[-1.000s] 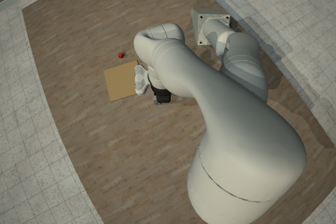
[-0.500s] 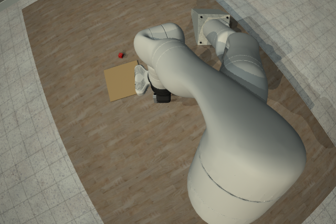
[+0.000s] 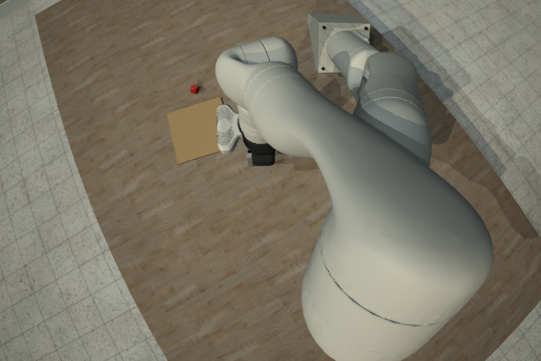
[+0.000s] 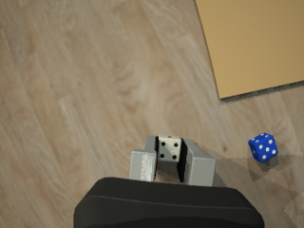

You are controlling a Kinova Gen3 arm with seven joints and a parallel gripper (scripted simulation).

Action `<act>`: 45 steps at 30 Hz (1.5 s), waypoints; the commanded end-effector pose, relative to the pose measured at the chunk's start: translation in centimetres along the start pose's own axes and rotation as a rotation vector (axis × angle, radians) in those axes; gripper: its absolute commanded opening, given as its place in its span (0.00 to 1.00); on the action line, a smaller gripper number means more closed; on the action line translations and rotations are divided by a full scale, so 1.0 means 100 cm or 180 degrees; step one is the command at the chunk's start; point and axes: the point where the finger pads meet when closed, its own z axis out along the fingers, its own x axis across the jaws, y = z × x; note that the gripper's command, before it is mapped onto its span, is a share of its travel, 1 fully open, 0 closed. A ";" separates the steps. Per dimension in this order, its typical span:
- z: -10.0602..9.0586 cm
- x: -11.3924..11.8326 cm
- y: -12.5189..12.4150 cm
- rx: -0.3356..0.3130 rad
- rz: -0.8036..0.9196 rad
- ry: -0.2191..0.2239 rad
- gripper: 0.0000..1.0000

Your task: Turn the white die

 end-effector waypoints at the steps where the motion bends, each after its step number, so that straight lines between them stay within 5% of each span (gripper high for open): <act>1: 0.000 0.000 0.000 0.0003 0.0000 0.0000 0.34; 11: -0.003 0.000 0.000 0.0026 0.0000 -0.0001 0.34; 23: -0.029 0.000 0.000 0.0078 -0.0009 -0.0009 0.34; 37: -0.089 0.000 0.002 0.0078 -0.0009 -0.0009 0.34; 45: -0.100 0.000 0.002 0.0078 -0.0008 -0.0009 0.34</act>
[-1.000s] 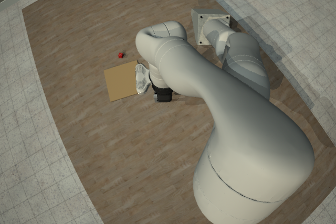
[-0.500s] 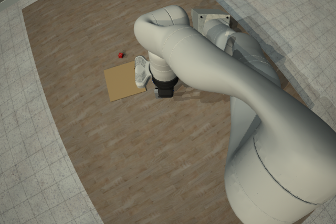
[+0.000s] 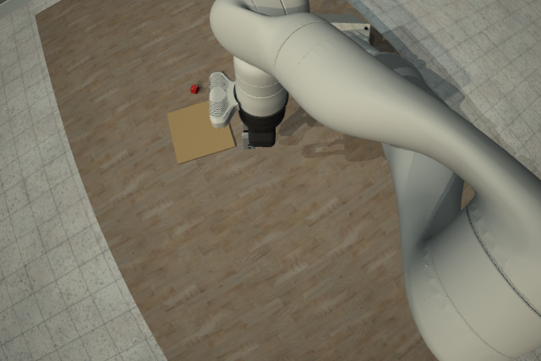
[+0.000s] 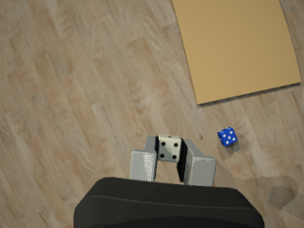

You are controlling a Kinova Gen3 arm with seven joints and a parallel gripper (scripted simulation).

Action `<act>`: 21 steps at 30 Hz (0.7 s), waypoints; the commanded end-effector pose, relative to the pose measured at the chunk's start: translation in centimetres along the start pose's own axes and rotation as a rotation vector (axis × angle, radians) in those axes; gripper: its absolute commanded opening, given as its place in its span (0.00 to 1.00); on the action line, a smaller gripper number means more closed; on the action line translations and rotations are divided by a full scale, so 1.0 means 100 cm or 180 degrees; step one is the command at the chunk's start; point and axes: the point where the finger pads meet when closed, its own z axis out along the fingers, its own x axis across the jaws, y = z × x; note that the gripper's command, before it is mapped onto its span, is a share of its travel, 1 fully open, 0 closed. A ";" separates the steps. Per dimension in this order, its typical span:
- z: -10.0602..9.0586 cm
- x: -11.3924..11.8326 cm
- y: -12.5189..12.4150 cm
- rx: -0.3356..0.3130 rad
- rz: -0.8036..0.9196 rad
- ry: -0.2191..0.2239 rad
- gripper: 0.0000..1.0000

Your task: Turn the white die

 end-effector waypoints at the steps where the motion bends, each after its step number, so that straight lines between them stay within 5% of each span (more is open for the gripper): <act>1: -0.002 -0.001 0.003 -0.0015 -0.0006 -0.0004 0.34; 21: -0.002 0.000 0.002 -0.0014 0.0043 -0.0006 0.34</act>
